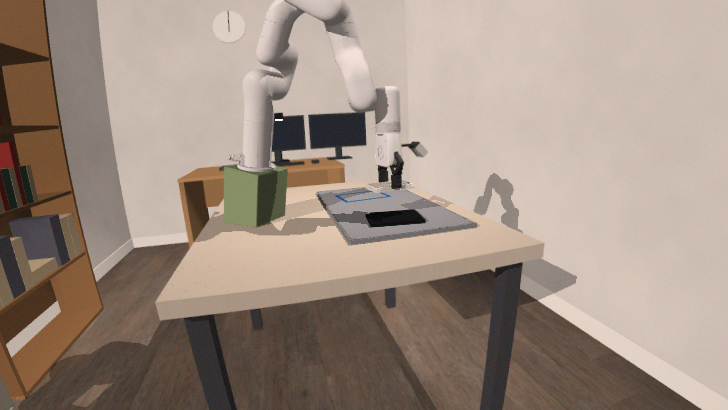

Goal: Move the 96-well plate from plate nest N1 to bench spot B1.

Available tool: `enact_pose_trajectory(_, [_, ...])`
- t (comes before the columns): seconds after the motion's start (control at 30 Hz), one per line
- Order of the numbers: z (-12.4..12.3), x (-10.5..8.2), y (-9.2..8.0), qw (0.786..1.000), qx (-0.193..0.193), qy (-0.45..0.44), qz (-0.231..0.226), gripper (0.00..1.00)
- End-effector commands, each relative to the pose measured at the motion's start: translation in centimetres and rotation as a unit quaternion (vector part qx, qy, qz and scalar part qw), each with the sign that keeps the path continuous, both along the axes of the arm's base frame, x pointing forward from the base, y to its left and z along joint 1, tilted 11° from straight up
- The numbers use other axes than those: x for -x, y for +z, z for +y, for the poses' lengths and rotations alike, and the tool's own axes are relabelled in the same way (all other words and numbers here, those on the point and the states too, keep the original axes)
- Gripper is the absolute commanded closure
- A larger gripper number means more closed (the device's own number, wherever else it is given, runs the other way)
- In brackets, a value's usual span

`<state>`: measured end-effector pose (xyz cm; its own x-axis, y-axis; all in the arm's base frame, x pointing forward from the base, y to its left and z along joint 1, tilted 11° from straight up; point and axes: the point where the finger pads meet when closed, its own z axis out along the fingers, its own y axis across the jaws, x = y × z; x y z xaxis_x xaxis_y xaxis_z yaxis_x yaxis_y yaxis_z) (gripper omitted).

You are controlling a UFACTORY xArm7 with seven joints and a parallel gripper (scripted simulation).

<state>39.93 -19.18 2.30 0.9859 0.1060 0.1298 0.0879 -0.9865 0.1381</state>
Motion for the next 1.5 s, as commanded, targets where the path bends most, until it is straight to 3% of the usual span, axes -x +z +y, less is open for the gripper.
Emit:
enact_pose_trajectory(0.0, [1.3, -0.2, -0.1, 1.0, 0.002, 0.006, -0.001, 1.0])
enact_pose_trajectory(1.47, [13.9, -0.5, -2.0, 1.0, 0.001, 0.006, -0.001, 1.0])
